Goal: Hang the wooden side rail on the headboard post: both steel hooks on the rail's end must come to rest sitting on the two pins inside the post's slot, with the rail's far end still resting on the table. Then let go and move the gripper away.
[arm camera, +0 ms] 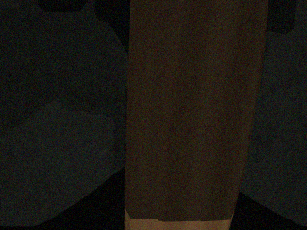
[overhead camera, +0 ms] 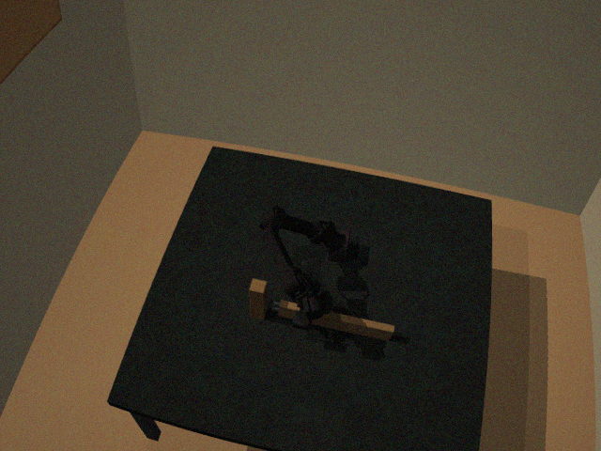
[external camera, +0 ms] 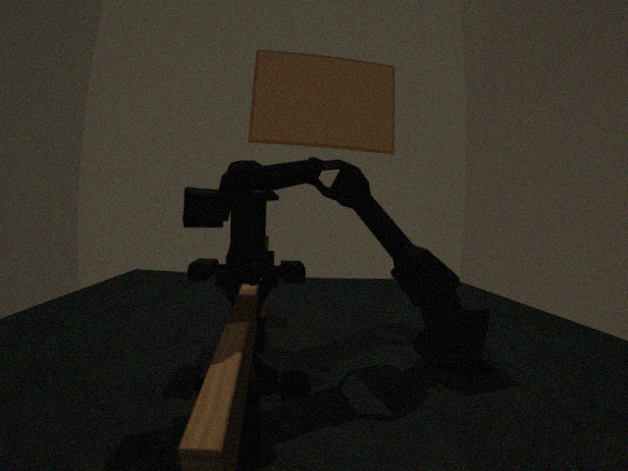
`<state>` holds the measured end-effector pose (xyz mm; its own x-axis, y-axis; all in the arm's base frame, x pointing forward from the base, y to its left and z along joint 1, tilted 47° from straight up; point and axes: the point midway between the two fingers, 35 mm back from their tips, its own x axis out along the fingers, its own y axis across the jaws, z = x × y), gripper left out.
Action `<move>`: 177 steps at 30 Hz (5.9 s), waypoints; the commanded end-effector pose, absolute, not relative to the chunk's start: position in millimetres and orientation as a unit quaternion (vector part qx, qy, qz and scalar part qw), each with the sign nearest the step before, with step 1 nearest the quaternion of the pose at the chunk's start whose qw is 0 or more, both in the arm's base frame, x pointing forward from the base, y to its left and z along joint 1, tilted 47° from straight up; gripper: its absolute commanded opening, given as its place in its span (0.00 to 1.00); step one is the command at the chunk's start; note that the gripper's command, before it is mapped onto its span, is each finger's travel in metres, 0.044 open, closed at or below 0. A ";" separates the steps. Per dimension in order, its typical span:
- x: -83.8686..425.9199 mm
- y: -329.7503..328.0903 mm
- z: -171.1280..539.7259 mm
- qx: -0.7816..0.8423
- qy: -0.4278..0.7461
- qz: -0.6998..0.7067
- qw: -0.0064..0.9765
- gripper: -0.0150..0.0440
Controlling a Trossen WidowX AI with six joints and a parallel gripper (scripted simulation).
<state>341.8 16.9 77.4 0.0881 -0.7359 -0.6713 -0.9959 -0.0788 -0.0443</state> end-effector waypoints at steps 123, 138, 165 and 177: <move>345.1 14.2 90.3 -0.693 0.620 0.252 0.266 0.25; 345.5 13.0 92.6 -0.693 0.620 0.252 0.266 0.25; 343.8 9.6 93.2 -0.693 0.620 0.252 0.266 0.25; 342.8 7.9 93.2 -0.693 0.620 0.252 0.266 0.25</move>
<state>342.6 6.0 89.3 0.0890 -0.7295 -0.6782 -0.9958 -0.0810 -0.0435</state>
